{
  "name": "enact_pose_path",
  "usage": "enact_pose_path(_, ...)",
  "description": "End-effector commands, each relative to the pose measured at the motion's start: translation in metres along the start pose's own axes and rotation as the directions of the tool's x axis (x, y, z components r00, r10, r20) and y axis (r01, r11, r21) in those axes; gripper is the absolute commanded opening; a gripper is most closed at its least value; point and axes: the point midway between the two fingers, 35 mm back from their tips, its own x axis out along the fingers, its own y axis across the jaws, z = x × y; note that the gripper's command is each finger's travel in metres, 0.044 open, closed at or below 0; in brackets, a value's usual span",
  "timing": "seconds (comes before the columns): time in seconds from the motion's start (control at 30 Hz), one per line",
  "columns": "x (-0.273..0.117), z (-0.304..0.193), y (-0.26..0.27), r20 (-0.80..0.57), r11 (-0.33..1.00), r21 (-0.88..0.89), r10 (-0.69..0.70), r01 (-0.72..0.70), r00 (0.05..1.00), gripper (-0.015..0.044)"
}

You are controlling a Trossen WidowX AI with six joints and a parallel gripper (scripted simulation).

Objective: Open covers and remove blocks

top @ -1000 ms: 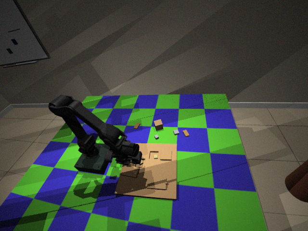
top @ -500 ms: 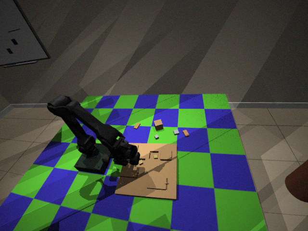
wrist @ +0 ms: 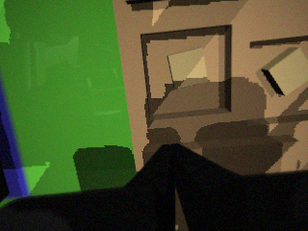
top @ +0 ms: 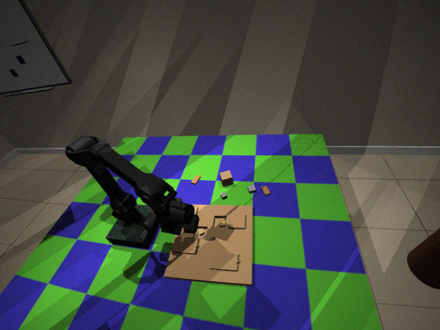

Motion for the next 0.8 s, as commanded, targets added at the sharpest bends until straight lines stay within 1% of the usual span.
enact_pose_path(0.0,-0.007,-0.001,-0.002,-0.007,1.000,-0.004,-0.010,0.010,1.000,0.0000)
enact_pose_path(0.43,-0.024,-0.002,-0.001,-0.007,1.000,-0.004,-0.010,0.010,1.000,0.0000)
enact_pose_path(0.5,-0.019,-0.001,0.000,0.000,1.000,0.013,-0.001,0.001,1.000,0.0000)
enact_pose_path(0.6,-0.021,-0.004,-0.008,0.003,0.997,0.082,-0.006,0.006,1.000,0.0000)
enact_pose_path(0.77,-0.026,-0.014,-0.029,0.008,0.962,0.274,-0.019,0.016,1.000,0.0000)
